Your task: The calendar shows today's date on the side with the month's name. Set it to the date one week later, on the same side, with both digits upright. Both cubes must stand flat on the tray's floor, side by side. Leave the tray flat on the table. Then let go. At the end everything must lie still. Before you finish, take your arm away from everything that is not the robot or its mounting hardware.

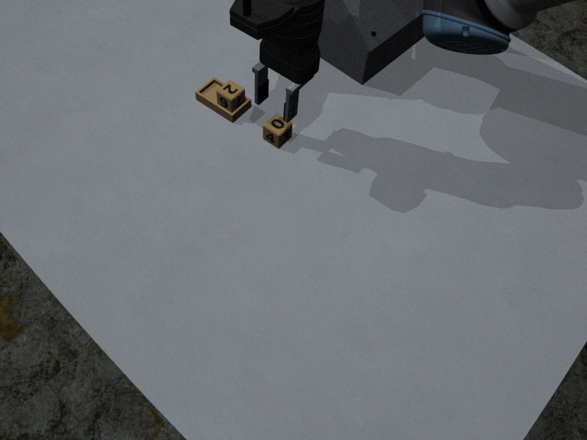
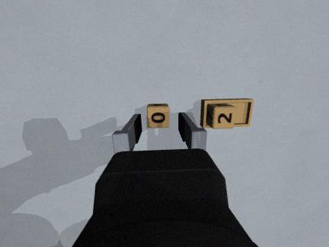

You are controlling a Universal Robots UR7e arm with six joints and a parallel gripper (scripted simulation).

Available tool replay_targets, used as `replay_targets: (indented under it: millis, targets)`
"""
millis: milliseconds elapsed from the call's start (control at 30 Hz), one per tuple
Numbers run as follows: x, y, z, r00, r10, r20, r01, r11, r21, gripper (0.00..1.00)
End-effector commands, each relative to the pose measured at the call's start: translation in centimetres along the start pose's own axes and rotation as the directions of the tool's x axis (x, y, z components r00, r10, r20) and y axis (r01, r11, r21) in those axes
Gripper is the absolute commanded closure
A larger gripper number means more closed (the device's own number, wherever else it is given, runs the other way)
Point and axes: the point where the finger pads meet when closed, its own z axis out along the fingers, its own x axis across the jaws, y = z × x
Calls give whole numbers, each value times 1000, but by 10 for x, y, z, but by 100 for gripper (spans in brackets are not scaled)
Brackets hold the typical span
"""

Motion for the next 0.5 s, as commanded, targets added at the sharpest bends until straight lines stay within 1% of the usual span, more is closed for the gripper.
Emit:
replay_targets:
  millis: [0,200,400,433,467]
  targets:
    - [-1,2,-19,1000,2,6,-2,1000,-6,10]
    - [-1,2,-34,1000,2,6,-2,1000,-6,10]
    - [-1,2,-37,1000,2,6,-2,1000,-7,10]
    - [-1,2,-37,1000,2,6,-2,1000,-7,0]
    - [-1,2,-37,1000,2,6,-2,1000,-7,0]
